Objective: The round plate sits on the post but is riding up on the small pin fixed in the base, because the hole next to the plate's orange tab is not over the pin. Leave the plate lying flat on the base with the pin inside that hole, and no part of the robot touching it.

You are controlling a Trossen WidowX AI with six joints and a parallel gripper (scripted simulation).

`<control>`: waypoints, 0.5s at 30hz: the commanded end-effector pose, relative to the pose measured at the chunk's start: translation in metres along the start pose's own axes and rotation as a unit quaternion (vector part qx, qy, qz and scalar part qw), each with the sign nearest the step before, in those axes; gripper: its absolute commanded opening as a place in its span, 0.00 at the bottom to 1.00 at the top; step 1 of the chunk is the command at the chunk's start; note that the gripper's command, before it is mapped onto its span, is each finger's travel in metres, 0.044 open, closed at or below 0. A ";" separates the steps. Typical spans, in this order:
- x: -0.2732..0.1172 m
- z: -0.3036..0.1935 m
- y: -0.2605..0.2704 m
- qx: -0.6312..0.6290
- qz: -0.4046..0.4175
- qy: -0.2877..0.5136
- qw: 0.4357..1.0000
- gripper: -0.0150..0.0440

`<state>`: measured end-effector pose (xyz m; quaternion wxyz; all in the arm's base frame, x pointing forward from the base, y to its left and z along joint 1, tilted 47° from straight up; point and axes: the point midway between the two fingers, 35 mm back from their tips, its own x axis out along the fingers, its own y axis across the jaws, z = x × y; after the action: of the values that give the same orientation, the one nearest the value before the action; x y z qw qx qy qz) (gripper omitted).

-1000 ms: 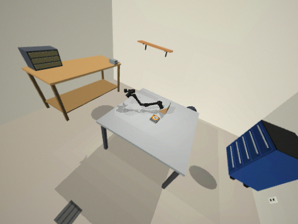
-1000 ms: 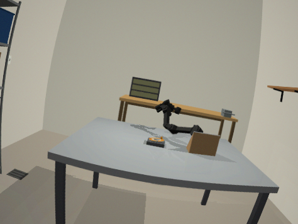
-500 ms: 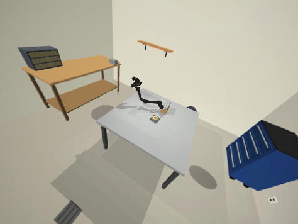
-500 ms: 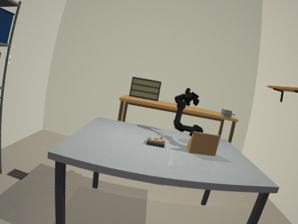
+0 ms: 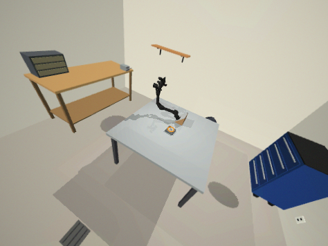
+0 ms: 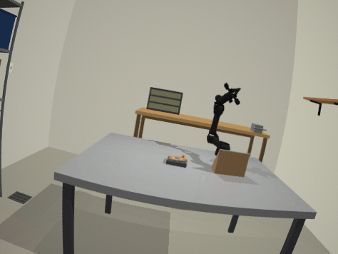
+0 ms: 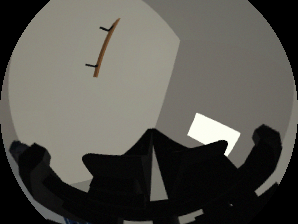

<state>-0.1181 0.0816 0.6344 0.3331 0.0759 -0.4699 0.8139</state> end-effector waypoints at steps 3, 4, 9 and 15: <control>0.017 -0.109 -0.012 0.125 -0.058 0.155 0.978 0.25; 0.016 -0.127 -0.015 0.141 -0.070 0.181 0.971 0.25; 0.002 -0.204 -0.023 0.200 -0.126 0.291 0.927 0.25; -0.058 -0.312 -0.029 0.263 -0.217 0.449 0.826 0.25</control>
<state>-0.0311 0.2930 0.4996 0.5937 -0.0836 -0.0881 0.7955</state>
